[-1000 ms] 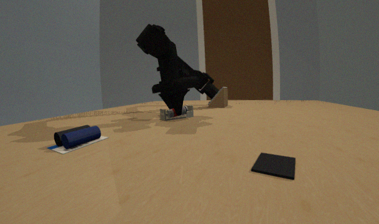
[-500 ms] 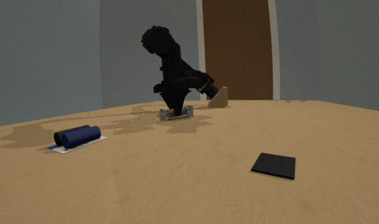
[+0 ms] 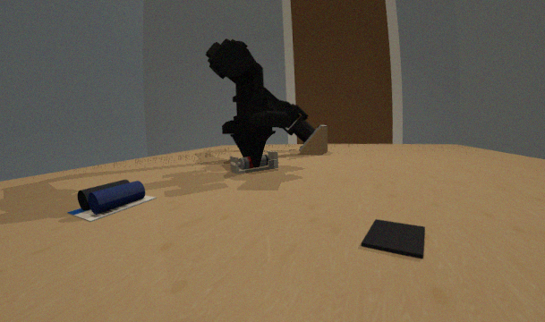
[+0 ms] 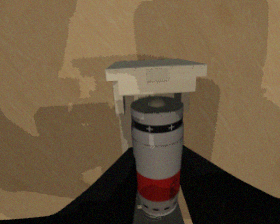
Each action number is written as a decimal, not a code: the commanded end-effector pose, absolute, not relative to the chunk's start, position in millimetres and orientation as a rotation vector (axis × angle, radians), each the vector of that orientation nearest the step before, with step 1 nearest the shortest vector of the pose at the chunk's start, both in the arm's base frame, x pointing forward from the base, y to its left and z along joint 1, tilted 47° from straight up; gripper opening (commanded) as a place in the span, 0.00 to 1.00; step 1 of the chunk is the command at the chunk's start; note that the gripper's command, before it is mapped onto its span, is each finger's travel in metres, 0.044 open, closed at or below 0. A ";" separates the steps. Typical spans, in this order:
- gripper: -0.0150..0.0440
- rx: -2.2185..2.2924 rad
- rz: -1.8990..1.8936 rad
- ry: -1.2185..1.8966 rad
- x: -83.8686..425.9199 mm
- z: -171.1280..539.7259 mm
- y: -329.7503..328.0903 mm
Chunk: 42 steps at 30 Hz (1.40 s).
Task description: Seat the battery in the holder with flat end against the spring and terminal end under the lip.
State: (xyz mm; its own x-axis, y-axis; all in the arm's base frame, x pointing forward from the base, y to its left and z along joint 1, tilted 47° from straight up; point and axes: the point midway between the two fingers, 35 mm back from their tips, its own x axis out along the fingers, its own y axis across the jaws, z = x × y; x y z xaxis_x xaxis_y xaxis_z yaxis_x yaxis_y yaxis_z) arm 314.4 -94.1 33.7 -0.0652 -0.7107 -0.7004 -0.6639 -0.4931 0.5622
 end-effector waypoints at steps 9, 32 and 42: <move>0.39 2.128 -1.601 -1.562 308.9 31.9 -92.0; 0.39 2.138 -1.589 -1.552 303.0 28.6 -88.6; 0.52 2.139 -1.590 -1.552 302.9 28.5 -88.6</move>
